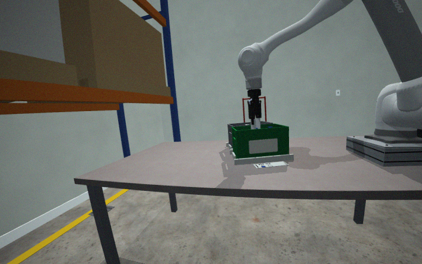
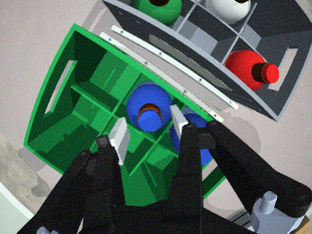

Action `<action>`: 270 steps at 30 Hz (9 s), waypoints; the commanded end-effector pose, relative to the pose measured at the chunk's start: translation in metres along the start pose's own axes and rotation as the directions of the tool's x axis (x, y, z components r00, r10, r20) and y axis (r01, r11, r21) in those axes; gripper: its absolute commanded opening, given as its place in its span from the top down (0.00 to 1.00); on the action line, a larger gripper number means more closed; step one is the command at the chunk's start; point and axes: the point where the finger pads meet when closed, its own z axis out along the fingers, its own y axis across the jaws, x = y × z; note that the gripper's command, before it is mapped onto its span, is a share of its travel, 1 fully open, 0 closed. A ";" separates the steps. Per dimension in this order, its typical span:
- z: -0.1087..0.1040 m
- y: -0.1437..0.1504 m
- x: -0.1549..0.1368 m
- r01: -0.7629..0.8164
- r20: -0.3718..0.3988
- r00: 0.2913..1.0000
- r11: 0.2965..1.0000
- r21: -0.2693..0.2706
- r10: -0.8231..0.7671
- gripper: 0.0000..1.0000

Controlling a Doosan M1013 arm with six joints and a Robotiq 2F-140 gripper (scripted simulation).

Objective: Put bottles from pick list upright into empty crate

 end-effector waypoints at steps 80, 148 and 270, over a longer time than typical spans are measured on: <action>-0.072 0.038 0.035 0.000 0.000 1.000 1.000 0.000 0.000 0.62; -0.054 0.176 0.154 0.000 0.000 1.000 1.000 0.000 0.000 0.62; 0.000 0.176 0.154 0.000 0.000 1.000 1.000 0.000 0.000 1.00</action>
